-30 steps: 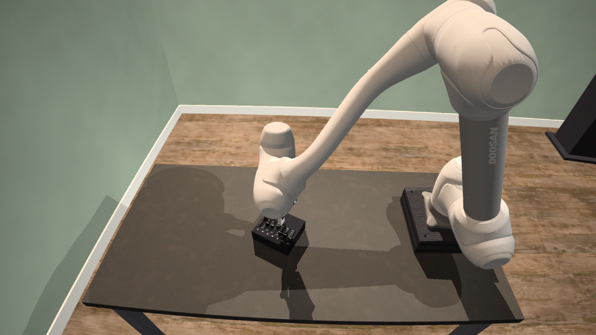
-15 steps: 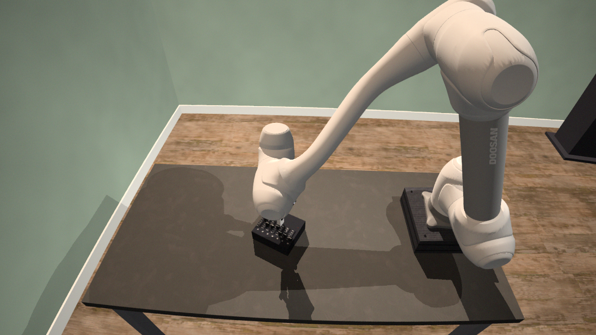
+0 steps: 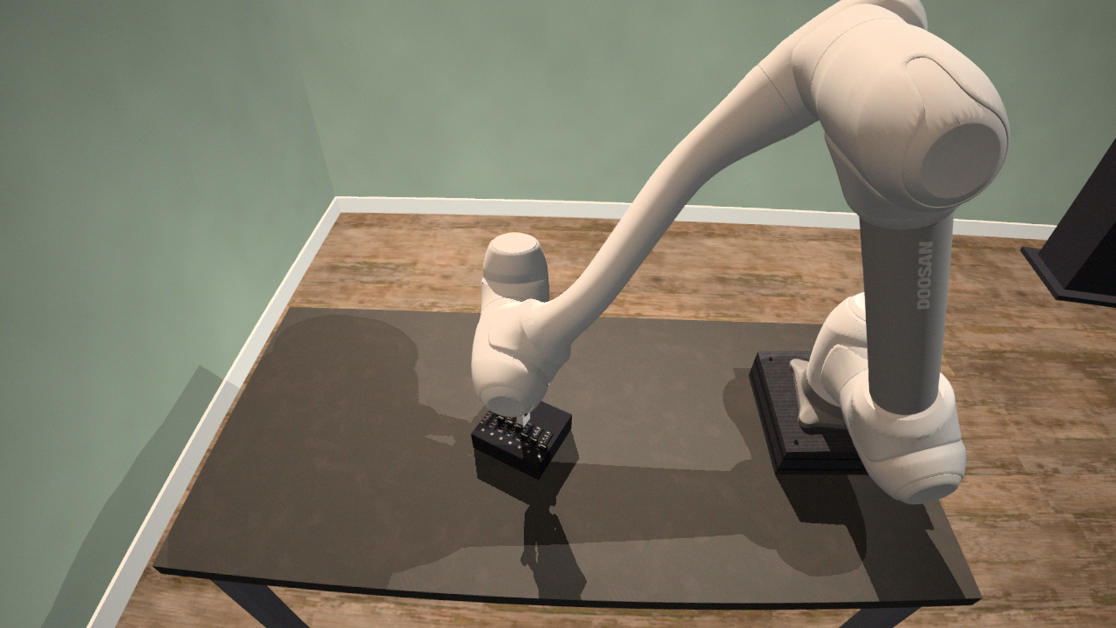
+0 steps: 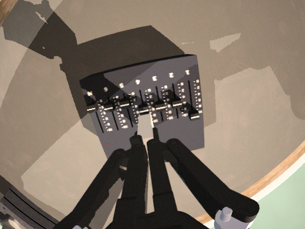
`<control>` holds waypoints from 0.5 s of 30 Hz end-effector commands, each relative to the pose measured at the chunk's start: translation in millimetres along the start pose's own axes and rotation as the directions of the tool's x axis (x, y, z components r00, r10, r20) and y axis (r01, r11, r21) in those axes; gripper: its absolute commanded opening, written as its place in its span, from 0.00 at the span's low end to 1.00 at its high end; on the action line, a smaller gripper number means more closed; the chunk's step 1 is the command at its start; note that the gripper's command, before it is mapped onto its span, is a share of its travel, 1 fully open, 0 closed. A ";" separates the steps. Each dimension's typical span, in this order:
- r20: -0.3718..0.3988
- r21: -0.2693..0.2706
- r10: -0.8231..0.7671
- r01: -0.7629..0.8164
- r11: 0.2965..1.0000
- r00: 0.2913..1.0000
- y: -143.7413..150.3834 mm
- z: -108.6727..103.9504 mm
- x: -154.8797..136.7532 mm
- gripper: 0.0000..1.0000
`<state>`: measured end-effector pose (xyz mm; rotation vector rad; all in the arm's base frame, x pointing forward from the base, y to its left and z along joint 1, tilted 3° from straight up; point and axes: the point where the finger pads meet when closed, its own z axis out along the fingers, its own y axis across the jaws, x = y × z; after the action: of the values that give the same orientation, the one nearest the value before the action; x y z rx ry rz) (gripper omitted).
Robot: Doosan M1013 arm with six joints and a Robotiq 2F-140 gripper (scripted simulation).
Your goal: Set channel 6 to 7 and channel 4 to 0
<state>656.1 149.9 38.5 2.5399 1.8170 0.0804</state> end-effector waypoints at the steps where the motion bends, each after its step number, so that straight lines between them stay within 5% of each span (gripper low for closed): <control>1: 0.000 0.000 0.000 0.000 1.000 1.000 0.0 -0.1 1.6 0.10; 15: 0.000 0.000 0.000 0.000 1.000 1.000 0.0 -0.1 9.0 0.10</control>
<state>658.8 157.7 38.8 2.5399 1.8169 0.0804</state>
